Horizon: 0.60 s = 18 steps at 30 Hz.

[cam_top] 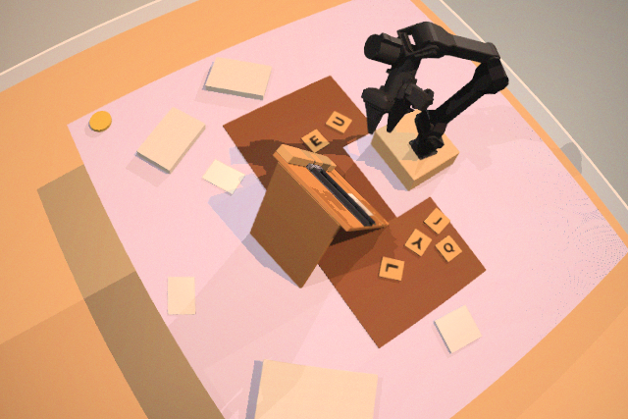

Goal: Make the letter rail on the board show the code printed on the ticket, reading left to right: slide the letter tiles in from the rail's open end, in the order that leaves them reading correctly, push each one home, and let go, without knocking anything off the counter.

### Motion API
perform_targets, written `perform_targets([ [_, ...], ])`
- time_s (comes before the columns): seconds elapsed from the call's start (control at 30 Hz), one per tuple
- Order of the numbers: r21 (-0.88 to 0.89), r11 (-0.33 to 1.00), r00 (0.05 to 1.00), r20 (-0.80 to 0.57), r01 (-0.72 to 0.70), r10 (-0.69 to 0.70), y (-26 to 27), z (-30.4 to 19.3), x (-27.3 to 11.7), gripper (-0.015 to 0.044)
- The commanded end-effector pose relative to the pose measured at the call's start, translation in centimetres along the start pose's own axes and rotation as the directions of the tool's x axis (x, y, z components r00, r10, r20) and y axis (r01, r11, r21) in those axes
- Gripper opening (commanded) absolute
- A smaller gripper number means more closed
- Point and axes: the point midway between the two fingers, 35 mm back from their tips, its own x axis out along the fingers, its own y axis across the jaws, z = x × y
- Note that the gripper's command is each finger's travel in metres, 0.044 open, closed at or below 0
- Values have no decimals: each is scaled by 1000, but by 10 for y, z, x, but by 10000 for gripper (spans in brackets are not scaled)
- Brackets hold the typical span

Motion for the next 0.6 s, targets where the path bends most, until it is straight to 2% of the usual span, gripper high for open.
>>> perform_targets([
  [0.0,146,989,999,-27,-20,25,0,-15,9,361],
  [0.03,254,967,998,-45,-29,42,1,-26,14,340],
  [0.13,552,833,991,-95,-27,95,5,-58,32,340],
  [0.3,898,434,969,-166,73,182,18,-111,58,340],
  [0.37,962,235,958,-191,139,213,24,-131,69,340],
  [0.57,951,-140,935,-230,275,271,40,-167,87,340],
])
